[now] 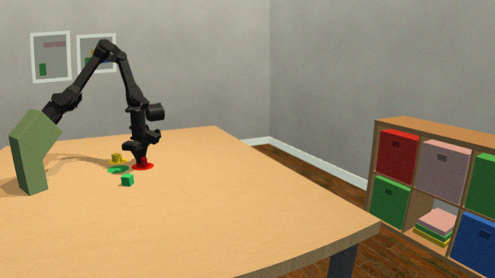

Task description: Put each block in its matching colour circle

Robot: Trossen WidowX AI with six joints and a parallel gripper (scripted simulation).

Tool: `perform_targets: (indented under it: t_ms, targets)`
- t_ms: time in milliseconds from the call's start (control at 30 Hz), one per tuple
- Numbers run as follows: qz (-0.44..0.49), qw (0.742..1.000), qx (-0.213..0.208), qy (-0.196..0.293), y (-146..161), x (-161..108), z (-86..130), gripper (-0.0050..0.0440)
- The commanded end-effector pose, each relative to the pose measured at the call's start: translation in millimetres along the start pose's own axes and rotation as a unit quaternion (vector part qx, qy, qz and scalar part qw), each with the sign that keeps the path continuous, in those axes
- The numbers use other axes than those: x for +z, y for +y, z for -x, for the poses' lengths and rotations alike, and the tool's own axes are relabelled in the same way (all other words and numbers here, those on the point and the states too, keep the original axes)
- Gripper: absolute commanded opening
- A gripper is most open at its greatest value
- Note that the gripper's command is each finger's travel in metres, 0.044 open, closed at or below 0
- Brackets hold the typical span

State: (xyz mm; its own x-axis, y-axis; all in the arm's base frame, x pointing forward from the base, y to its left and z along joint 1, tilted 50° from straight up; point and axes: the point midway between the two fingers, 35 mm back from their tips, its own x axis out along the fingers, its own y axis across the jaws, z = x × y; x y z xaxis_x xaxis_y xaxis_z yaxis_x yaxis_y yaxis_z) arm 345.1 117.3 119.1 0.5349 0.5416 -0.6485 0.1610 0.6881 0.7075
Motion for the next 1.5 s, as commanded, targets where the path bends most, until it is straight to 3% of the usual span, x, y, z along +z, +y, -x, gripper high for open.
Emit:
perform_targets:
  t_ms: [0,133,233,333,733,867,1000,1100,1333,1467]
  targets:
    - [0.004,1.000,0.005,-0.007,4.3,2.7,4.9,0.0105]
    - [0.004,1.000,0.005,-0.007,4.3,2.7,4.9,0.0105]
    - [0.004,1.000,0.005,-0.007,4.3,2.7,4.9,0.0177]
    - [0.004,1.000,0.005,-0.007,4.3,2.7,4.9,0.0195]
    - [0.004,1.000,0.005,-0.007,4.3,2.7,4.9,0.0195]
    - [0.009,1.000,0.010,-0.012,8.6,7.5,15.5,0.0195]
    - [0.027,0.999,0.021,-0.032,13.8,19.8,70.2,0.0195]
    - [0.026,0.999,0.019,-0.031,12.9,17.7,85.5,0.0195]
    - [0.011,1.000,0.009,-0.014,7.6,4.1,112.6,0.0195]
    - [0.011,1.000,0.009,-0.015,7.7,3.7,114.1,0.0195]
